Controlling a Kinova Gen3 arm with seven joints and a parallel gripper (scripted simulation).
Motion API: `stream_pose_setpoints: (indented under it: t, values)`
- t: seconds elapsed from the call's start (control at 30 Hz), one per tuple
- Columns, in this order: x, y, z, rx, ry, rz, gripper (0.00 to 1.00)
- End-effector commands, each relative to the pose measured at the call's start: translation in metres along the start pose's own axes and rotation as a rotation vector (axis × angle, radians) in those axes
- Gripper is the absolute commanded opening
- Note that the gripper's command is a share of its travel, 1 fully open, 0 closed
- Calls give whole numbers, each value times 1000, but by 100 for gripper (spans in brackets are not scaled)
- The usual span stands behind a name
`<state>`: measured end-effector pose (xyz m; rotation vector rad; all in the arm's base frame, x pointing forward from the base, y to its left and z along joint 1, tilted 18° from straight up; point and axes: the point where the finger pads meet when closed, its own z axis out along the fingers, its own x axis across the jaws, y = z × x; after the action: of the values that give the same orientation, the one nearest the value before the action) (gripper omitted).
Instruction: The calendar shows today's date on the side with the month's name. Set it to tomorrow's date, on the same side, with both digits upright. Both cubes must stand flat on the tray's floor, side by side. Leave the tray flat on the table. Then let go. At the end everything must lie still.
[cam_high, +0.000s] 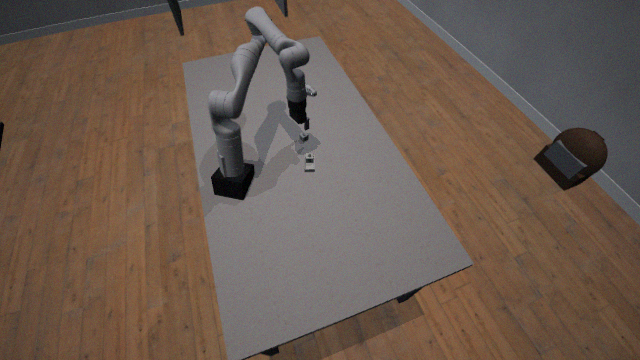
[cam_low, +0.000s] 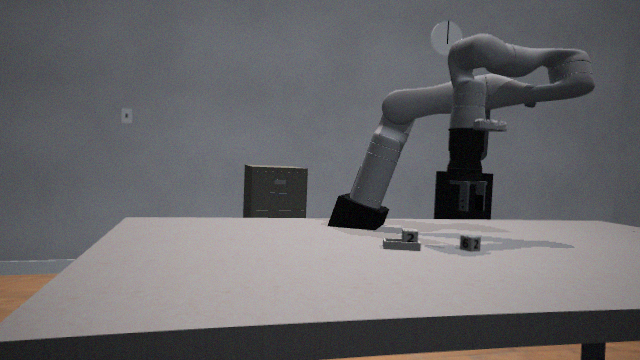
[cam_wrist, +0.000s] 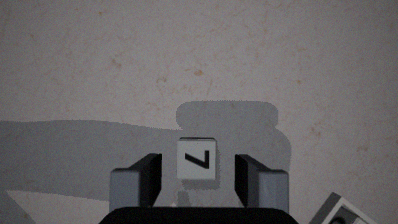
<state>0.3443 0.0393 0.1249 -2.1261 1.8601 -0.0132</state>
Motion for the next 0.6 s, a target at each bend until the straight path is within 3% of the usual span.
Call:
stream_pose_setpoints:
  t: [0.0,0.57]
  values:
    - [0,0,2,-1,1,1,90]
    - [0,0,23,-1,1,1,90]
